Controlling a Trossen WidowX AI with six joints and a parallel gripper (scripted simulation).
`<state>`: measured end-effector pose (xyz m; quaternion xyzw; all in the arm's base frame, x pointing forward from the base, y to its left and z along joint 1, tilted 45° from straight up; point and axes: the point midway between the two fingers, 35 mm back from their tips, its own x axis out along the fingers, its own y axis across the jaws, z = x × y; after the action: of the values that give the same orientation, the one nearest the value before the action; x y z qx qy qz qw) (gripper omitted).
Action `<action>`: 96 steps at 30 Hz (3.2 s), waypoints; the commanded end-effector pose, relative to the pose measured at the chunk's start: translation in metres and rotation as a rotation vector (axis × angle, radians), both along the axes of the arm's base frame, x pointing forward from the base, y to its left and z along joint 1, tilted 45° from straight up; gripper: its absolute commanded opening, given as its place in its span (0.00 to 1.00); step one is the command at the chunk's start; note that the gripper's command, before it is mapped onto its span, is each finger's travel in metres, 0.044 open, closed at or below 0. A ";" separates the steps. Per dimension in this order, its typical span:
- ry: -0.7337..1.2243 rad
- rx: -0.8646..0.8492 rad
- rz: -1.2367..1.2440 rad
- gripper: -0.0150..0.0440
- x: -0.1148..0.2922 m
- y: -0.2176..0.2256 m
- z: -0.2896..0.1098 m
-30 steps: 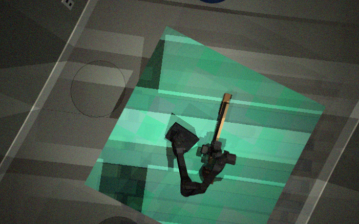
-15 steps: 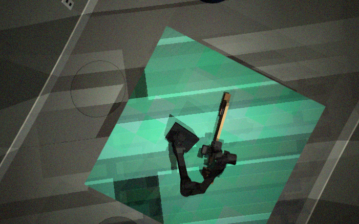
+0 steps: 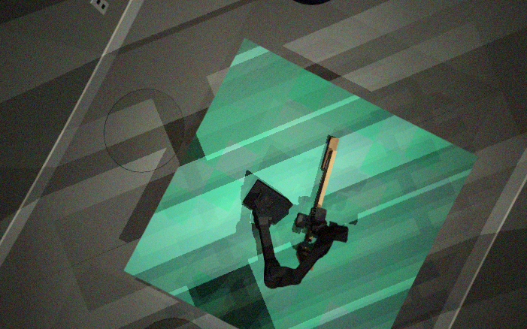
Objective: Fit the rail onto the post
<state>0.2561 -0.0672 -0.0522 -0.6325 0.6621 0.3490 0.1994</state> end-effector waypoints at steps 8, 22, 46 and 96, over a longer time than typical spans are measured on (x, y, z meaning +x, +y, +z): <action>-0.013 0.016 0.008 0.25 0.004 0.009 0.006; -0.013 0.016 0.008 0.25 0.004 0.011 0.008; -0.013 0.016 0.008 0.25 0.003 0.010 0.008; -0.013 0.016 0.008 0.25 0.001 0.007 0.006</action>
<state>0.2560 -0.0614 -0.0469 -0.6327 0.6589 0.3511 0.2055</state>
